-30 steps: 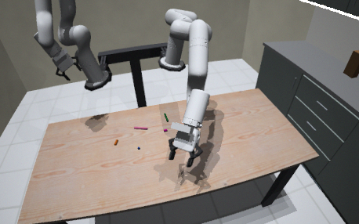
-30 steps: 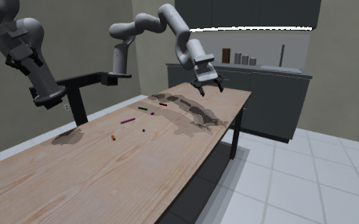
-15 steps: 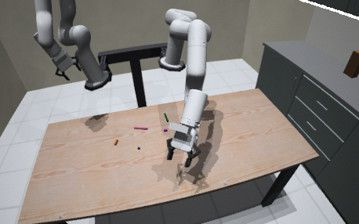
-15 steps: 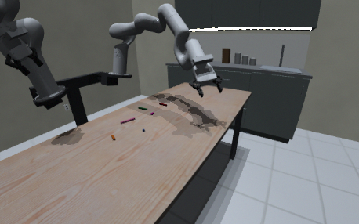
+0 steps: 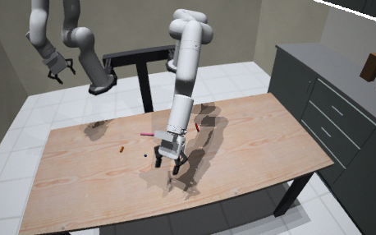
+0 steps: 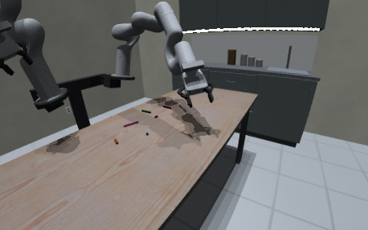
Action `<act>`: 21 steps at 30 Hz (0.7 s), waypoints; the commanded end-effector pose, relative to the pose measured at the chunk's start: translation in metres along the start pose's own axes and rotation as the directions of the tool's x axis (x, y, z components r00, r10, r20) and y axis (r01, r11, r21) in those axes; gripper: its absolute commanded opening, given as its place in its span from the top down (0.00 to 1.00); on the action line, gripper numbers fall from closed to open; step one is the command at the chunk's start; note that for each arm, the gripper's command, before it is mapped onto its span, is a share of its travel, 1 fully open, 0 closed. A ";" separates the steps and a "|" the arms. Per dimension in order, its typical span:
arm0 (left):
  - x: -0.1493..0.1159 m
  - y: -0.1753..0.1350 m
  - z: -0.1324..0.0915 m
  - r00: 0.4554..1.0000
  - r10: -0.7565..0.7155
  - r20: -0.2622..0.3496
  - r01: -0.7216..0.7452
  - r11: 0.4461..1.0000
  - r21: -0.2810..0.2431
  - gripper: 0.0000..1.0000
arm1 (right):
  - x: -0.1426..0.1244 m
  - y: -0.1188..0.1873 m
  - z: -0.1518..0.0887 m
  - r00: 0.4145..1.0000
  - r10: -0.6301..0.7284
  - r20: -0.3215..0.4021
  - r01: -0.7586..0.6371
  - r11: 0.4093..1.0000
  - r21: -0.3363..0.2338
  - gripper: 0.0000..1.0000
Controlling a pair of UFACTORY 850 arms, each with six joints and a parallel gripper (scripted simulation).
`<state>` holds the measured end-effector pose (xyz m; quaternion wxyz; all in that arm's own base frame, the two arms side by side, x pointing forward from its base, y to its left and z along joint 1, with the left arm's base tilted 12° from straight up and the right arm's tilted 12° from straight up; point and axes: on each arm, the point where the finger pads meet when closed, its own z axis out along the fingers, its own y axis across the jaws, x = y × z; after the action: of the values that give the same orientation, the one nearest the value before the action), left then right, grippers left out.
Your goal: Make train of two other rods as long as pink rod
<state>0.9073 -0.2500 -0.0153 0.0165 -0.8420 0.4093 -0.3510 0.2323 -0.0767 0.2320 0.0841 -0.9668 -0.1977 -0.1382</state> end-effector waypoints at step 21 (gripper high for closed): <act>0.000 0.100 0.015 0.993 -0.043 0.107 0.042 0.999 0.011 0.00 | -0.032 0.116 -0.147 0.772 0.632 -0.067 -0.634 0.758 -0.156 0.00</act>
<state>0.8586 -0.3097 -0.0535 0.0317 -0.8639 0.3909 -0.3161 0.2278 -0.1987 0.3262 0.0540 -0.9856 0.0890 -0.1334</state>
